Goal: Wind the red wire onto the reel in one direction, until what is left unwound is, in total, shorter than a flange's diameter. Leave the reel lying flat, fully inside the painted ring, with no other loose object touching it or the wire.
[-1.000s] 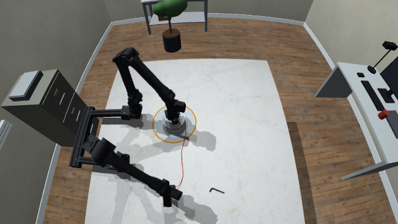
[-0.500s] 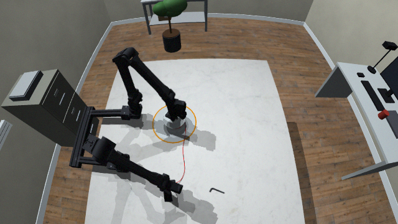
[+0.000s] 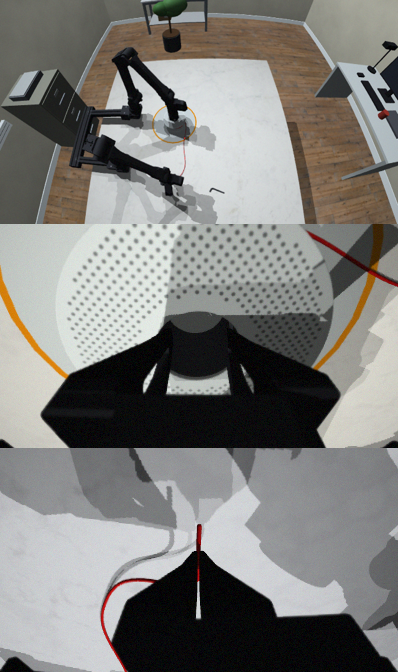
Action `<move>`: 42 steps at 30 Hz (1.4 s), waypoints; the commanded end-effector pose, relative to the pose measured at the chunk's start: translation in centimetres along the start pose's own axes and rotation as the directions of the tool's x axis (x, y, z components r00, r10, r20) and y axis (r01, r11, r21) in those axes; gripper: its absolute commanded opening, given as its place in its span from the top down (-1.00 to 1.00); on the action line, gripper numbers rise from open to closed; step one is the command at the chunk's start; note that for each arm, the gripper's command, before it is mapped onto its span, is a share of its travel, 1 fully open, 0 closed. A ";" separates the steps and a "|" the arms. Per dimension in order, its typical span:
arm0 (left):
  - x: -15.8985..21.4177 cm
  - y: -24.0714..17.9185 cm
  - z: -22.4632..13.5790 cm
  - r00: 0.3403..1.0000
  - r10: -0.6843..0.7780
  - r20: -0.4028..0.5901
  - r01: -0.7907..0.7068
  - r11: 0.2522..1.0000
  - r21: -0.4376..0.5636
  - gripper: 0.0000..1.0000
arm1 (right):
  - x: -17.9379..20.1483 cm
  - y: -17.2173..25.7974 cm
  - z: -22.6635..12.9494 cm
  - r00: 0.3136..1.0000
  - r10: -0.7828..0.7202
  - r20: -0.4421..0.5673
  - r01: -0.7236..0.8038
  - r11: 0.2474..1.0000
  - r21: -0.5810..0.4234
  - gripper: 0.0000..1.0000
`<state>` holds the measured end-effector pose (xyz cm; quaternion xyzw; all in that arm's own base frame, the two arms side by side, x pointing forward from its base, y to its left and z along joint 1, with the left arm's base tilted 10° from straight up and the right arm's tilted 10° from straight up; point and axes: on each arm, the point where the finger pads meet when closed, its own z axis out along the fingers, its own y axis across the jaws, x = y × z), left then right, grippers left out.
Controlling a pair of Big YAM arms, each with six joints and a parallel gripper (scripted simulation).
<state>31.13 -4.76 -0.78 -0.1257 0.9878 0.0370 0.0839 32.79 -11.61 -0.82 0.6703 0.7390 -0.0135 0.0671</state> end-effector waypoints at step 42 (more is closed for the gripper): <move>0.4 0.5 0.7 0.710 -0.704 0.018 0.704 0.709 -0.045 1.00 | -0.2 0.9 -1.4 0.998 0.060 0.019 -0.059 0.998 -0.034 1.00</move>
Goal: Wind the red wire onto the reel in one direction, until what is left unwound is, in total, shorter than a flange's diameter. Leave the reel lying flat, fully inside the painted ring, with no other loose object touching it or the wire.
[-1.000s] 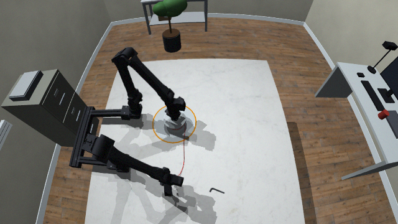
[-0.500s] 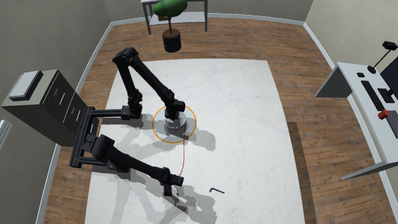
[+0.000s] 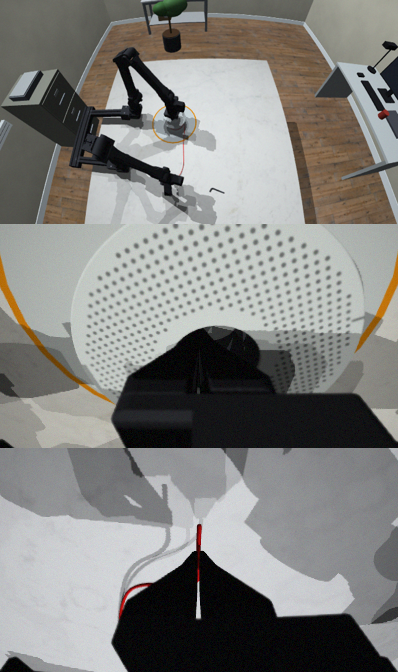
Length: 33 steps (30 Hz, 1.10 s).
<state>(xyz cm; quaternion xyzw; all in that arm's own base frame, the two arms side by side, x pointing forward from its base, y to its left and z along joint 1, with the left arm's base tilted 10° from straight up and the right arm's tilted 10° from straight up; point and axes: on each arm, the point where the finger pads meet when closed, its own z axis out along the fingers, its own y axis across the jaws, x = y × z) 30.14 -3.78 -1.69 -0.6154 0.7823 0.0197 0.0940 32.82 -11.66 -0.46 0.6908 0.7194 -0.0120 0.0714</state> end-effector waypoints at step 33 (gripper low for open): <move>0.7 -2.5 -0.8 -0.487 0.874 0.004 -0.873 -0.487 -0.016 1.00 | -0.1 0.8 -1.0 1.000 0.002 0.013 -0.002 1.000 -0.029 1.00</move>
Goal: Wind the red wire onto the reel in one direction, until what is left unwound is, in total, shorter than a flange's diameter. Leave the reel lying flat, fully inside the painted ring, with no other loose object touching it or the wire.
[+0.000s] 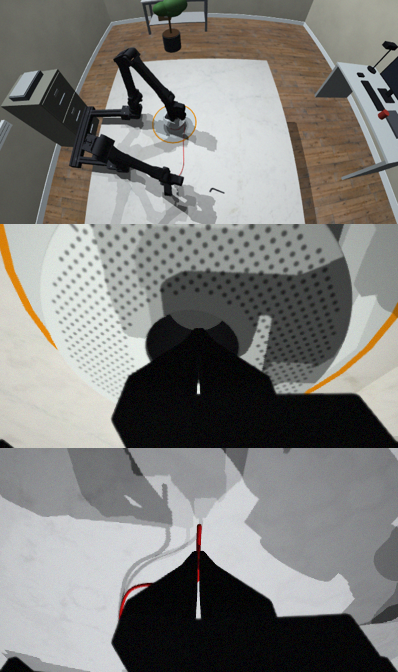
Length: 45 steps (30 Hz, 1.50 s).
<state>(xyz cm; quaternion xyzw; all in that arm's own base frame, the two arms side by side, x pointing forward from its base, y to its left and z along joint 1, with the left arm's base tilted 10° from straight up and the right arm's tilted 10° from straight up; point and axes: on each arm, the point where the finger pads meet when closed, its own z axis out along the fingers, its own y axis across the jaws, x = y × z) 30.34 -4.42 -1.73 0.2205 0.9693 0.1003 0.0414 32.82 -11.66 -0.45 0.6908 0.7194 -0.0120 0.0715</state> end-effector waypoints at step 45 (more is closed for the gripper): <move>0.7 0.0 0.0 0.586 0.809 0.047 -0.810 0.586 0.018 -0.04 | -2.5 0.7 -1.1 1.000 -0.017 0.013 0.017 0.999 -0.029 1.00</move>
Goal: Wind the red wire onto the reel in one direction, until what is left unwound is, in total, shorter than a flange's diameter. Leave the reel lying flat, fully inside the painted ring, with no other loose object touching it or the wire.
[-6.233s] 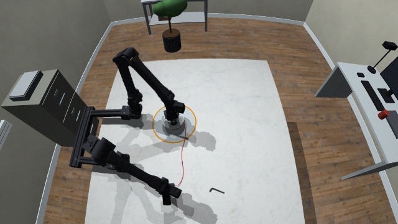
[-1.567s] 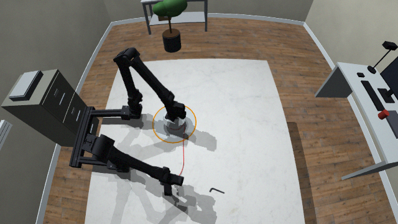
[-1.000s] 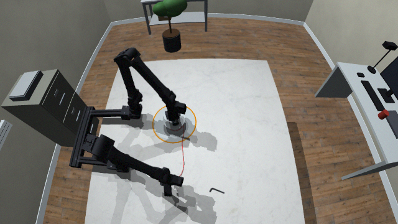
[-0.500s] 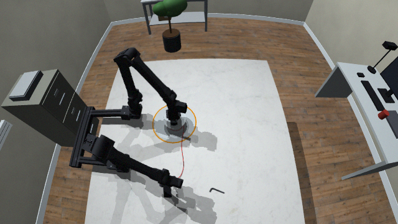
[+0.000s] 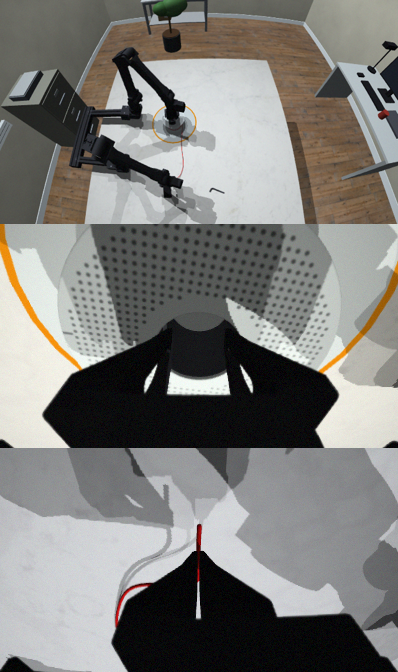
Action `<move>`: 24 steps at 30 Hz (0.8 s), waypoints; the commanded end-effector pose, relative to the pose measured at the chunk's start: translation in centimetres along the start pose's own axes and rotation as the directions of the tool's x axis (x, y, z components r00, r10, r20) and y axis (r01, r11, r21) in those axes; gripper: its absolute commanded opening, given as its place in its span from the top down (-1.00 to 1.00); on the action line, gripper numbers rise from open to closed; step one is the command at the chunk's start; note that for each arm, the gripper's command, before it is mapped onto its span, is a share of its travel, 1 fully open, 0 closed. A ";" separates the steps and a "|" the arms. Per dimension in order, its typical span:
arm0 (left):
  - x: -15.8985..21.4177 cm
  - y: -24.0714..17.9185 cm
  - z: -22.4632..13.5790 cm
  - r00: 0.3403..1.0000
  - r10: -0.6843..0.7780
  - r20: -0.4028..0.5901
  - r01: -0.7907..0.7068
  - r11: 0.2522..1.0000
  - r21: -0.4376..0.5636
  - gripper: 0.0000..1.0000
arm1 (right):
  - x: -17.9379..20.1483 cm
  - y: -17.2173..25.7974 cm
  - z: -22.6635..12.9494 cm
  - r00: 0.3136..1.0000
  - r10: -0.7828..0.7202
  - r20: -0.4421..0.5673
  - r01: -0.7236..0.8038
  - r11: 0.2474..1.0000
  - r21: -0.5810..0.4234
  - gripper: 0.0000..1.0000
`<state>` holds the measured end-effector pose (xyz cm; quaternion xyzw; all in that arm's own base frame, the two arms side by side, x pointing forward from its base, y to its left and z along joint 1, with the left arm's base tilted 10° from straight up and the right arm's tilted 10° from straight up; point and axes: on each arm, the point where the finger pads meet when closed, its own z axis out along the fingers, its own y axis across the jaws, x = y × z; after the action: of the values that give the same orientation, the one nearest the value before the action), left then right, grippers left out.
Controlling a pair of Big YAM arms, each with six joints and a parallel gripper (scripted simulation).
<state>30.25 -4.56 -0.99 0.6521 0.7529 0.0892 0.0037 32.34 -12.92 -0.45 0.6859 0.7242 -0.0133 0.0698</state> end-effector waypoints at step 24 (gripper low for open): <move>0.5 -0.5 0.7 0.369 -0.929 0.022 0.929 0.369 0.012 -0.04 | 4.8 2.2 -1.0 1.000 -0.010 0.015 0.011 0.999 -0.032 1.00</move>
<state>30.21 -4.63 -0.92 0.2636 0.9607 0.0670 0.0548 33.71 -8.20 -0.45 0.6699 0.7386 -0.0137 0.0733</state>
